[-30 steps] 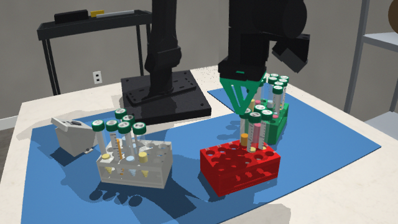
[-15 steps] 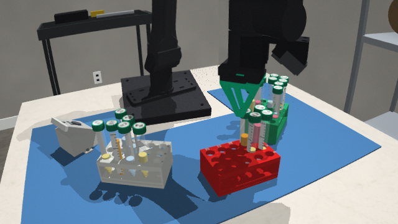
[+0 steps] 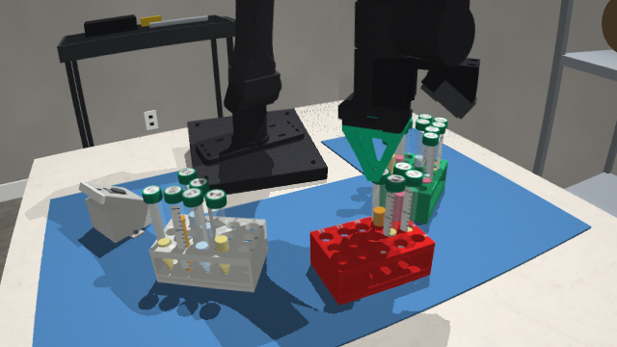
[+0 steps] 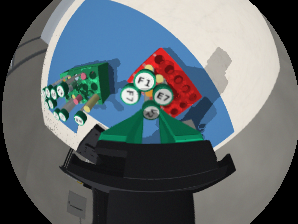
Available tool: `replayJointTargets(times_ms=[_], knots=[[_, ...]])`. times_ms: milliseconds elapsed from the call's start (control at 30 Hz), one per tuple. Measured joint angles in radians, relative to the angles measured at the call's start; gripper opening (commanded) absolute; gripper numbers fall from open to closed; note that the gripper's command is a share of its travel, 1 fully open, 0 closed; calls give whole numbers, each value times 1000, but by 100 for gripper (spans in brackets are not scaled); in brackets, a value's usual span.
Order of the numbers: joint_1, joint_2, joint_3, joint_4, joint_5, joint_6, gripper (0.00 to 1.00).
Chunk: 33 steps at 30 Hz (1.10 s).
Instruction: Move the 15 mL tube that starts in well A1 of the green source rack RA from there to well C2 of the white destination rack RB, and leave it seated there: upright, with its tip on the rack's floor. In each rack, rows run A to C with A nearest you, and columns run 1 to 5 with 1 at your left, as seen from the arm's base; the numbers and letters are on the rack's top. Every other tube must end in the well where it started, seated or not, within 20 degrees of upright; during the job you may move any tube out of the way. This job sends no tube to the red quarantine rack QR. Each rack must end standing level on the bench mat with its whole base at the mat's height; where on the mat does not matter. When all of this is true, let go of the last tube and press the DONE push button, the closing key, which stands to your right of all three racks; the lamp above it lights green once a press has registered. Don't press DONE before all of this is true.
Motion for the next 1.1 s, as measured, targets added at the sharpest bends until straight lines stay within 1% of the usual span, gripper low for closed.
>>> replayJointTargets(times_ms=[867,1100], knots=[[0,0,1,-2,0,0,0],[0,0,19,-20,0,1,0]])
